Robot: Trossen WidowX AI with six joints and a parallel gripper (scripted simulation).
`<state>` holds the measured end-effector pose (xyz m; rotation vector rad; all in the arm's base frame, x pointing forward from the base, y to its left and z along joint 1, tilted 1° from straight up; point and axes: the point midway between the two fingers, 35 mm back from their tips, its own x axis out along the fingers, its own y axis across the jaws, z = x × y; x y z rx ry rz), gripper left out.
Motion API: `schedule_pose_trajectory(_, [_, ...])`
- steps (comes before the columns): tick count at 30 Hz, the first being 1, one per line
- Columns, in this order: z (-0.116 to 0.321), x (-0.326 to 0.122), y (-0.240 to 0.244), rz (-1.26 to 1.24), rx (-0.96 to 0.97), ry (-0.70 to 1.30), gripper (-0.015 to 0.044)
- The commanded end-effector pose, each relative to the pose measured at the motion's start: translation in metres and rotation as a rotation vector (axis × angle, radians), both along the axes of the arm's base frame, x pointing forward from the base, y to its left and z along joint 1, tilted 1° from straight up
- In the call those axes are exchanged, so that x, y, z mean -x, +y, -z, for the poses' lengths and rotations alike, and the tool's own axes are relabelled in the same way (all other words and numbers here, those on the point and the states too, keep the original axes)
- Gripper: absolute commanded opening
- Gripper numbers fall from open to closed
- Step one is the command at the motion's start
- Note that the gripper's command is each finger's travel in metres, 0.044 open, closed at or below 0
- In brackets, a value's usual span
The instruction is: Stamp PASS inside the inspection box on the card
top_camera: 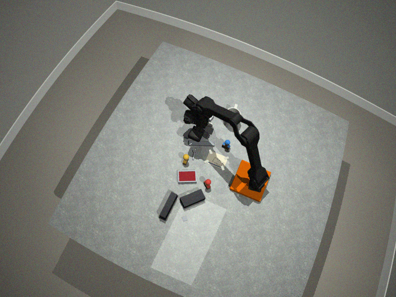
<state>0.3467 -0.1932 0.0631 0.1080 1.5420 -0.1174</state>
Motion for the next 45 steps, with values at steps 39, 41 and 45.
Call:
schedule_pose_trajectory(39, [-0.022,-0.001,-0.001,0.001,0.008,-0.002,0.0])
schedule_pose_trajectory(41, [-0.023,0.0,-0.001,0.001,0.009,-0.002,0.0])
schedule_pose_trajectory(45, [-0.025,0.0,-0.001,0.001,0.009,-0.002,0.0])
